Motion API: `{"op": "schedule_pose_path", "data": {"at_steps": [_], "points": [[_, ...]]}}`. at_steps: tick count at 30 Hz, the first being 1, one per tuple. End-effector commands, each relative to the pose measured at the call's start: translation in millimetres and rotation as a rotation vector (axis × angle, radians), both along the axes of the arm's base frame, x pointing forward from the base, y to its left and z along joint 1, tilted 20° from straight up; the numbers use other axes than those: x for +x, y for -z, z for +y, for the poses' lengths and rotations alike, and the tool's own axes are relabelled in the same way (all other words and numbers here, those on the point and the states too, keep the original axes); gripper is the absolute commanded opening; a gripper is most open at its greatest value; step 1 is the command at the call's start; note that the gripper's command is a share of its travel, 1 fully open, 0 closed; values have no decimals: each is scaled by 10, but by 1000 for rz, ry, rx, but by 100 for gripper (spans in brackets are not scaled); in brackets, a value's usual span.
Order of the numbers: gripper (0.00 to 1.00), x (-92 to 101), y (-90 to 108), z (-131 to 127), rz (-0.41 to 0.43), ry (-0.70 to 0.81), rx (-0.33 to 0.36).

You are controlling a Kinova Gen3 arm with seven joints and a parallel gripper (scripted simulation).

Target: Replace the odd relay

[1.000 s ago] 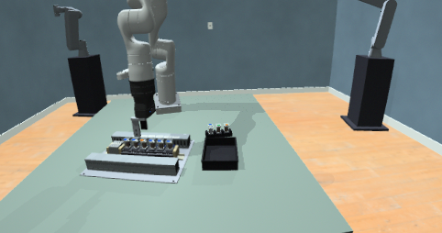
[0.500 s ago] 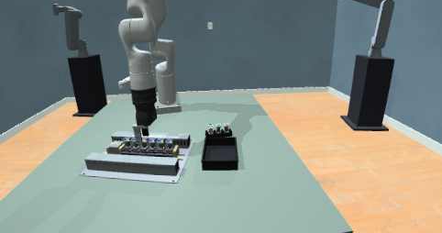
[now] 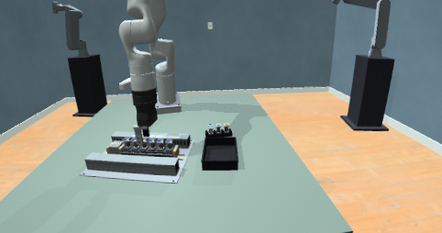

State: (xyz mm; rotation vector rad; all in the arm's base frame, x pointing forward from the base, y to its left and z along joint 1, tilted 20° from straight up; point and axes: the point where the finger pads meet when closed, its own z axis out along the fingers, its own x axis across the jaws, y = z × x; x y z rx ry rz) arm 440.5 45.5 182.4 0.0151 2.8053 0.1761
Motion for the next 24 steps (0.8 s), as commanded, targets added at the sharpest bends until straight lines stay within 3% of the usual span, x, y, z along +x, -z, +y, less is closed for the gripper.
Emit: {"op": "schedule_pose_path", "data": {"at_steps": [1, 24], "points": [[100, 4, -20, -3, -3, 0, 0], [100, -11, -75, -12, -1, 0, 0]]}}
